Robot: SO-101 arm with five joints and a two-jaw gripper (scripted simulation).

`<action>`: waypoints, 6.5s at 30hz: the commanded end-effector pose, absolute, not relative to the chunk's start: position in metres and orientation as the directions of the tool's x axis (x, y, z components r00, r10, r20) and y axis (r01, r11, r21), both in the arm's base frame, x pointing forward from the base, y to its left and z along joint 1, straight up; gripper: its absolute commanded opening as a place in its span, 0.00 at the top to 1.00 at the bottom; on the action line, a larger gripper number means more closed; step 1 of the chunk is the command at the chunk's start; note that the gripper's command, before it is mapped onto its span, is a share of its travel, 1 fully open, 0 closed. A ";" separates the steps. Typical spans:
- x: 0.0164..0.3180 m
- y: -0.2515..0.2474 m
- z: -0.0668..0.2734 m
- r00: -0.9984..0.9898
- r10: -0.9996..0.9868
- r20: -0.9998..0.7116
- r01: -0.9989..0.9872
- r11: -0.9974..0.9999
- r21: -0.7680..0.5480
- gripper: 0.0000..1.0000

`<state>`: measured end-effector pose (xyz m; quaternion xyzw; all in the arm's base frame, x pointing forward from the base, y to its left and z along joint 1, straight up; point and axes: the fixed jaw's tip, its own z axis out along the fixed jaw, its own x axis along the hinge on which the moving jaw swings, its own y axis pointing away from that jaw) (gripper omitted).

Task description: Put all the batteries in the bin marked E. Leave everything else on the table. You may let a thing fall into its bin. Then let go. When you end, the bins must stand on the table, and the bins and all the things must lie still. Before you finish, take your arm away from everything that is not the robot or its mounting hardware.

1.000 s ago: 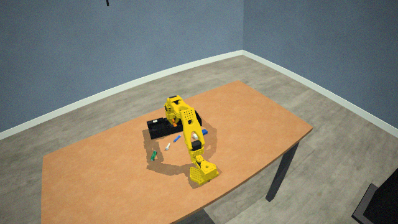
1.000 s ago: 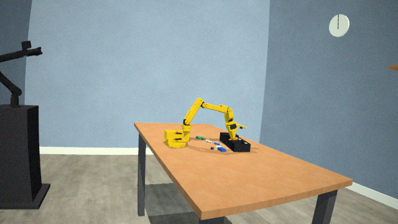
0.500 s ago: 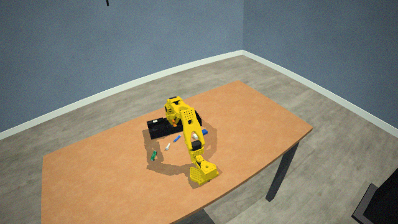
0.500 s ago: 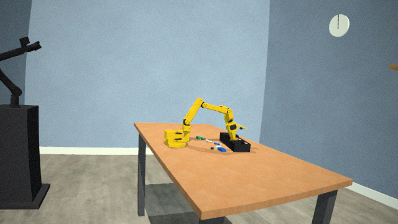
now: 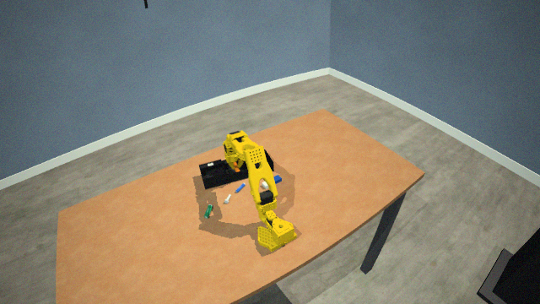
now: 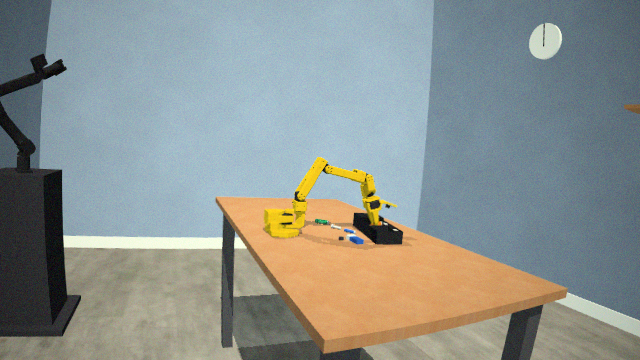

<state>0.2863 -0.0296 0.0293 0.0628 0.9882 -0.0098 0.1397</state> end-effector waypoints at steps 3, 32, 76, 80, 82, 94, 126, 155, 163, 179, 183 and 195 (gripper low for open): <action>0.293 -0.032 0.043 -0.931 0.133 -0.340 0.140 0.990 0.002 0.90; 0.288 -0.031 0.064 -0.931 0.133 -0.340 0.140 0.990 0.002 0.84; 0.279 -0.029 0.090 -0.934 0.115 -0.338 0.123 0.992 -0.002 0.84; 0.278 -0.025 0.090 -0.940 0.071 -0.333 0.079 0.997 -0.013 0.84; 0.277 -0.021 0.090 -0.944 0.035 -0.329 0.044 0.999 -0.021 0.84; 0.268 0.007 0.086 -0.913 -0.293 -0.284 -0.279 0.956 -0.088 0.83; 0.203 0.098 0.074 0.197 -0.980 -0.037 -0.971 -0.190 -0.145 0.80; 0.168 0.122 0.070 0.740 -0.672 0.017 -0.669 -0.739 -0.083 0.79; 0.162 0.120 0.066 0.760 -0.650 0.008 -0.649 -0.760 -0.035 0.79; 0.162 0.120 0.066 0.760 -0.650 0.008 -0.649 -0.760 -0.035 0.79; 0.162 0.120 0.063 0.760 -0.650 0.008 -0.649 -0.760 -0.035 0.79; 0.164 0.122 0.048 0.760 -0.650 0.008 -0.649 -0.760 -0.035 0.79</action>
